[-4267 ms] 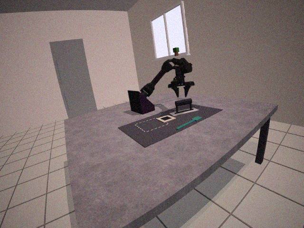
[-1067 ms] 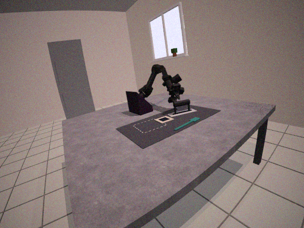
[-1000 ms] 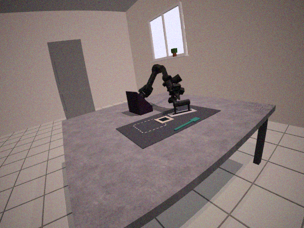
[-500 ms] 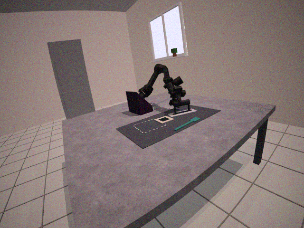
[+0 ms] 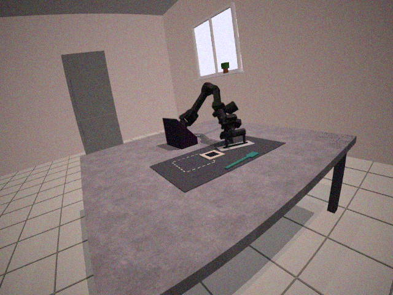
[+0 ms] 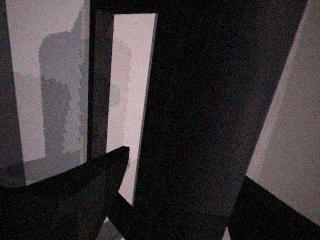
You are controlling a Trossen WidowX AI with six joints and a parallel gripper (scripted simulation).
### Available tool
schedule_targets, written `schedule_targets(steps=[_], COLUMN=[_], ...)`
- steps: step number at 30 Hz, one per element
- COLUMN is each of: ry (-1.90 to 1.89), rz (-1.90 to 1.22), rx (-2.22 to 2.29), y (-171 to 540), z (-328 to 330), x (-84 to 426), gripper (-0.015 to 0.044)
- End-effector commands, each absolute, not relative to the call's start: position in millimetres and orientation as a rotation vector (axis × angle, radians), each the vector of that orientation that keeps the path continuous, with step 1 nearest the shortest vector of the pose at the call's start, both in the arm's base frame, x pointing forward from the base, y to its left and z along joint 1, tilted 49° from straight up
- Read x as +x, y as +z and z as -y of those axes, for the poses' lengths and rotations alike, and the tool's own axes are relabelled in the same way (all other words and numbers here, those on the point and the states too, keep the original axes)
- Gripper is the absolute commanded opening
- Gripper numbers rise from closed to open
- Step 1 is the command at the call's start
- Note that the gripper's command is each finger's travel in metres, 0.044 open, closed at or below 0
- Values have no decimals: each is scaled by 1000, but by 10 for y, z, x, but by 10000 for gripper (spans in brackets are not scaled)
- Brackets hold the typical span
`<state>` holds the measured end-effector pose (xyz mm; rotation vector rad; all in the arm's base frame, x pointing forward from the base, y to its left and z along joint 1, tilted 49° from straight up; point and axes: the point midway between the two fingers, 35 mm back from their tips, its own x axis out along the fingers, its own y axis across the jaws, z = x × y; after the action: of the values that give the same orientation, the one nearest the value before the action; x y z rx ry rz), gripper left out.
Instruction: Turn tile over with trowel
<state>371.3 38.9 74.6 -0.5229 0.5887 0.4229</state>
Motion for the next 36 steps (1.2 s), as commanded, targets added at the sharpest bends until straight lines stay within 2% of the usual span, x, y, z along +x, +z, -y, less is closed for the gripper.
schedule_targets(steps=[1, 2, 23, 36], ry=[416, 416, 416, 416], rz=[-586, -586, -586, -589], rx=[-522, -522, -522, -524], y=[750, 750, 750, 1140], z=[-386, -386, -386, 66], x=[3737, 3737, 3737, 3675], gripper=[169, 143, 2, 0])
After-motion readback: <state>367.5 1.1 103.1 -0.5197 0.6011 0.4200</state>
